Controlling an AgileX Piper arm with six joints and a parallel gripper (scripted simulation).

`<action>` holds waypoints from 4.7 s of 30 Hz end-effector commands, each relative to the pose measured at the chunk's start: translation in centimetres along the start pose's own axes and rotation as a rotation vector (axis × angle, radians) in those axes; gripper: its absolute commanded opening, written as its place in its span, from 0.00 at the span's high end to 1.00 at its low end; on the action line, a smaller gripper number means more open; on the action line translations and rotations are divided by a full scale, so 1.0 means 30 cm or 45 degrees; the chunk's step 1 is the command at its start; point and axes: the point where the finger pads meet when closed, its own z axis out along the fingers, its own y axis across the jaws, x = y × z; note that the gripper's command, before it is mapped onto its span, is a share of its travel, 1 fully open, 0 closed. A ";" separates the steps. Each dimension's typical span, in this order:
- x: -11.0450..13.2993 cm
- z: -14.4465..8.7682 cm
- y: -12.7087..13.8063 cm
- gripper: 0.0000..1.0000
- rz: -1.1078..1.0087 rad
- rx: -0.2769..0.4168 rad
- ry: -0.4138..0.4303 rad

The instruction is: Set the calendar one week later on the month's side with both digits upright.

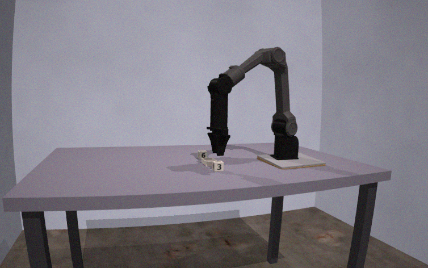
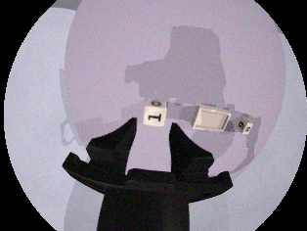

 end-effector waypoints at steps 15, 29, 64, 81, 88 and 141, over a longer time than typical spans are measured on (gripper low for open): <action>0.002 0.049 0.001 0.38 -0.001 -0.001 0.002; 0.002 0.055 0.001 0.38 -0.001 -0.001 0.003; 0.003 0.055 0.001 0.38 -0.001 -0.001 0.003; 0.004 0.053 0.002 0.38 -0.001 -0.002 0.001; 0.004 0.053 0.002 0.38 -0.001 -0.002 0.001; 0.004 0.154 0.002 0.38 -0.001 -0.001 0.003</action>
